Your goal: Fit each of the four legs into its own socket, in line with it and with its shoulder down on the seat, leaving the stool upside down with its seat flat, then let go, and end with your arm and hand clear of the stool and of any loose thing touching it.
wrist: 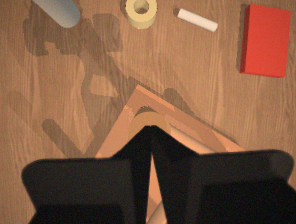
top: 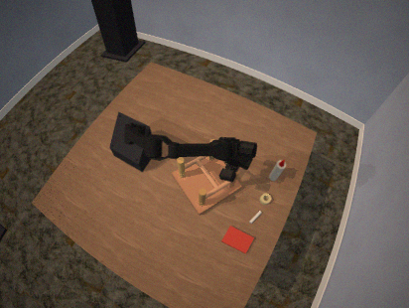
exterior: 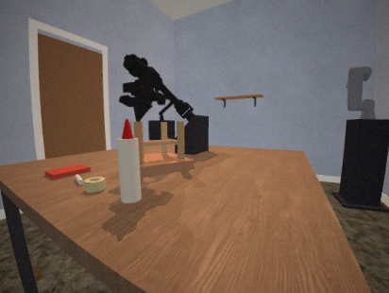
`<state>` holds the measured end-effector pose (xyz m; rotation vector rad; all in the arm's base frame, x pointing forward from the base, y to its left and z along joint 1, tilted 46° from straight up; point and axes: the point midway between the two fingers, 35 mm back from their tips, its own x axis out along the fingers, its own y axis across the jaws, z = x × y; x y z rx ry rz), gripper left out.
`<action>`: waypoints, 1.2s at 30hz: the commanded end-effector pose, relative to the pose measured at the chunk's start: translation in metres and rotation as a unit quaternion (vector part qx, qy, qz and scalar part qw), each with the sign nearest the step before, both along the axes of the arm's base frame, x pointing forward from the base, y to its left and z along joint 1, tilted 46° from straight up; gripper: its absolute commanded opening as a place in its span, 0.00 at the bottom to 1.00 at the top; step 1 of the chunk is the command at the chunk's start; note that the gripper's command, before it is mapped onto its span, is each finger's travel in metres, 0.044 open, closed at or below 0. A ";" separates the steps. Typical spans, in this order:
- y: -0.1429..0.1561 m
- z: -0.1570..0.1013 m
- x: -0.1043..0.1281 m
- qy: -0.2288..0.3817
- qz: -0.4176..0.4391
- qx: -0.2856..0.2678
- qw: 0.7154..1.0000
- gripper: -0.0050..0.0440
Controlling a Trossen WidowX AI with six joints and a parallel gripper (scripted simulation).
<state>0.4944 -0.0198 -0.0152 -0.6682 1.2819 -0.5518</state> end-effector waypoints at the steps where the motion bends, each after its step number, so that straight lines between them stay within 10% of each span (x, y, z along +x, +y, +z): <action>1: -0.014 -0.014 -0.005 0.013 -0.012 0.006 1.000 0.10; 36: 0.001 0.001 0.000 0.007 -0.006 0.003 1.000 0.10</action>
